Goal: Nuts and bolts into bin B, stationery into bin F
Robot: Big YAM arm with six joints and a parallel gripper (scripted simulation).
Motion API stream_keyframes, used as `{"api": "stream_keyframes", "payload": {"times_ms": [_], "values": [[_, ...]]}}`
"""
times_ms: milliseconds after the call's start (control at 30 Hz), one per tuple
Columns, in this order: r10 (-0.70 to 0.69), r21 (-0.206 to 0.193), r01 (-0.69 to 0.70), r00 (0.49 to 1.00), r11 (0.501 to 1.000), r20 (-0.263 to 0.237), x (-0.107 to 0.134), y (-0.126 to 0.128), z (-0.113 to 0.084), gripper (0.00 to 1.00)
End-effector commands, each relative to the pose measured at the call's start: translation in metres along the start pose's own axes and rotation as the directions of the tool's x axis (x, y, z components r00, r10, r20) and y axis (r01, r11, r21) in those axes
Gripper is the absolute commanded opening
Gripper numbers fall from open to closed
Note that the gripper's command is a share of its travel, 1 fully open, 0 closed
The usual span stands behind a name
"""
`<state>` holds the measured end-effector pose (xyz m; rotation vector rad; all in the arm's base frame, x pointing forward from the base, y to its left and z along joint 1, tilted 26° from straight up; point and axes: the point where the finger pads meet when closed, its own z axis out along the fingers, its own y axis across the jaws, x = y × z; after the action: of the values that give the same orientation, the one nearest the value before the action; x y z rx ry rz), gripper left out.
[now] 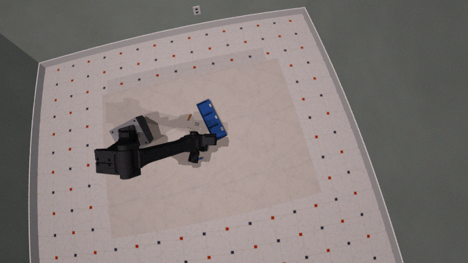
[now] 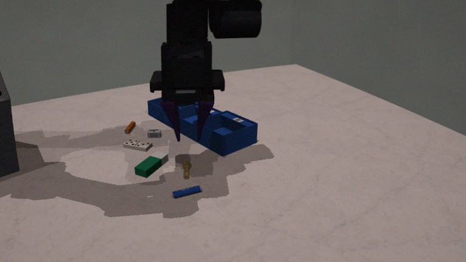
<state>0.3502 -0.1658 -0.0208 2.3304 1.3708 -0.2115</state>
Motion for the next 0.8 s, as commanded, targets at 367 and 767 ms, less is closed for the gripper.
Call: {"api": "stream_keyframes", "payload": {"times_ms": [367,767], "values": [[0.007,-0.024,-0.007,1.0,1.0,-0.003,-0.0003,0.0117,-0.0064,0.28],[0.007,-0.024,-0.007,1.0,1.0,-0.003,-0.0003,0.0117,-0.0064,0.28]]}}
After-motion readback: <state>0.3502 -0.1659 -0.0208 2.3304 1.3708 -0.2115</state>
